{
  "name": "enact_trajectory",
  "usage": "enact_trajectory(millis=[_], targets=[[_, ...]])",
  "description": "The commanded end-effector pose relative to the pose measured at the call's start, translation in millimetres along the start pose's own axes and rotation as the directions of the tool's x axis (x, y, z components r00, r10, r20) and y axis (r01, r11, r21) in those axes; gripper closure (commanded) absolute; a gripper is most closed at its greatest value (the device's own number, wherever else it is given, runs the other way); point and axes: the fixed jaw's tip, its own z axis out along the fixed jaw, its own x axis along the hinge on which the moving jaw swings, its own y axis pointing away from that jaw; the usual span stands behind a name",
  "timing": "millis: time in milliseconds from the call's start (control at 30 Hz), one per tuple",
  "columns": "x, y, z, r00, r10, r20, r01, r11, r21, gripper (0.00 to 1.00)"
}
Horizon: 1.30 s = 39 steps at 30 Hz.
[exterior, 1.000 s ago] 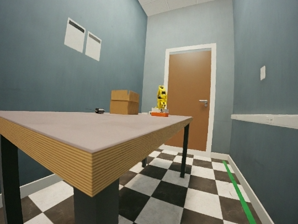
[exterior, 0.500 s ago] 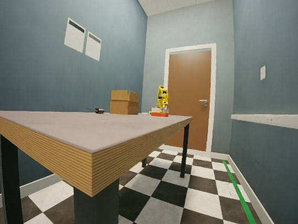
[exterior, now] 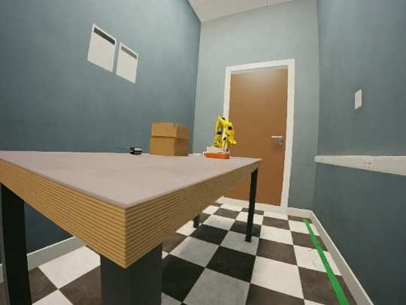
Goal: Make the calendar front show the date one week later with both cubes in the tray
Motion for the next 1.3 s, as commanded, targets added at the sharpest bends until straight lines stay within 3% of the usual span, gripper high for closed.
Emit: enact_trajectory(millis=[0,1267], targets=[[9.8,12.0,0.4,0.997,-0.077,0.025,0.077,0.997,0.002,1.0],[13.6,15.6,-1.2,0.991,-0.123,0.056,0.123,0.992,0.005,1.0]])
